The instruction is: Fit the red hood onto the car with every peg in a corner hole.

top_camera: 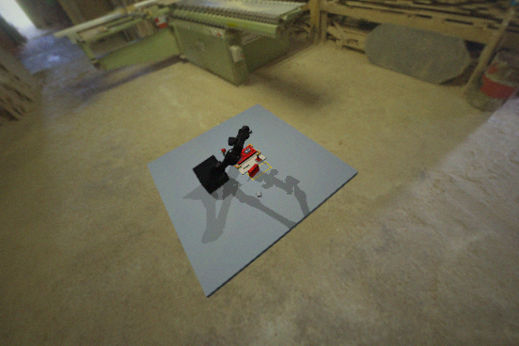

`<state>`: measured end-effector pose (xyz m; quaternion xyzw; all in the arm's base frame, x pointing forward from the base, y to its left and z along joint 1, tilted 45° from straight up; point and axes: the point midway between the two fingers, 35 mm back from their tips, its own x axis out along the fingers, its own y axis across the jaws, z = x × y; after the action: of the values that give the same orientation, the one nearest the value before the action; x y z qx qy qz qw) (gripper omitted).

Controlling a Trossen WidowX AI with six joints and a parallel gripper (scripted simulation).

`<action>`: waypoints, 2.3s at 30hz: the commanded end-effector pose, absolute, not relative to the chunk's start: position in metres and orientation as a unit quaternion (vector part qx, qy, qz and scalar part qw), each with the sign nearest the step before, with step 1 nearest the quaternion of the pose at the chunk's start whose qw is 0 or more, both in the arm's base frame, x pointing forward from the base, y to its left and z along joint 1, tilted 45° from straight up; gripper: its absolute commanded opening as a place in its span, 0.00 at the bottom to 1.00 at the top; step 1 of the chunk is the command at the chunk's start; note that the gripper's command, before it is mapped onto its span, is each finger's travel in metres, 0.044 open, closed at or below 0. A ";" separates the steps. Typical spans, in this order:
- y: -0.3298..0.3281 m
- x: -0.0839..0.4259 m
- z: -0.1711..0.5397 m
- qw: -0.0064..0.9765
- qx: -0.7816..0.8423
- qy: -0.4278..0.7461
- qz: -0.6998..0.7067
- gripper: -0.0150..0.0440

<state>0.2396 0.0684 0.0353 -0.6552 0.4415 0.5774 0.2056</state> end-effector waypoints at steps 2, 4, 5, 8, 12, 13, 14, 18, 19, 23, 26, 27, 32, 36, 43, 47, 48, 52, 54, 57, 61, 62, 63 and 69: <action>-0.010 0.243 0.063 -0.113 -0.711 0.295 0.629 0.25; -0.020 0.243 0.068 -0.159 -0.705 0.275 0.634 0.25; -0.025 0.243 0.070 -0.182 -0.701 0.265 0.637 0.25; -0.040 0.241 0.078 -0.250 -0.682 0.237 0.645 0.25; -0.058 0.238 0.088 -0.332 -0.648 0.203 0.654 0.25; -0.060 0.238 0.089 -0.340 -0.645 0.199 0.655 0.25; -0.060 0.238 0.090 -0.342 -0.644 0.199 0.656 0.25; -0.060 0.238 0.090 -0.342 -0.644 0.199 0.656 0.25; -0.060 0.238 0.090 -0.342 -0.644 0.199 0.656 0.25; -0.060 0.238 0.090 -0.342 -0.644 0.199 0.656 0.25; -0.060 0.238 0.090 -0.342 -0.644 0.199 0.656 0.25; -0.060 0.238 0.090 -0.342 -0.644 0.199 0.656 0.25; -0.063 0.239 0.086 -0.341 -0.641 0.204 0.656 0.25; -0.074 0.242 0.074 -0.339 -0.634 0.221 0.659 0.25; -0.090 0.243 0.056 -0.337 -0.621 0.245 0.664 0.25; -0.090 0.243 0.056 -0.337 -0.621 0.246 0.663 0.25; -0.090 0.243 0.056 -0.336 -0.622 0.246 0.663 0.25; -0.090 0.243 0.056 -0.331 -0.624 0.251 0.661 0.25; -0.091 0.243 0.057 -0.328 -0.626 0.255 0.660 0.25; -0.091 0.243 0.057 -0.323 -0.629 0.260 0.658 0.25; -0.091 0.243 0.057 -0.316 -0.632 0.267 0.655 0.25; -0.091 0.243 0.057 -0.314 -0.633 0.269 0.654 0.25; -0.091 0.243 0.057 -0.312 -0.634 0.270 0.654 0.25; -0.091 0.243 0.057 -0.302 -0.639 0.281 0.649 0.25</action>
<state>0.2434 -0.0905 0.0569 -0.6365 0.2728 0.6527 -0.3071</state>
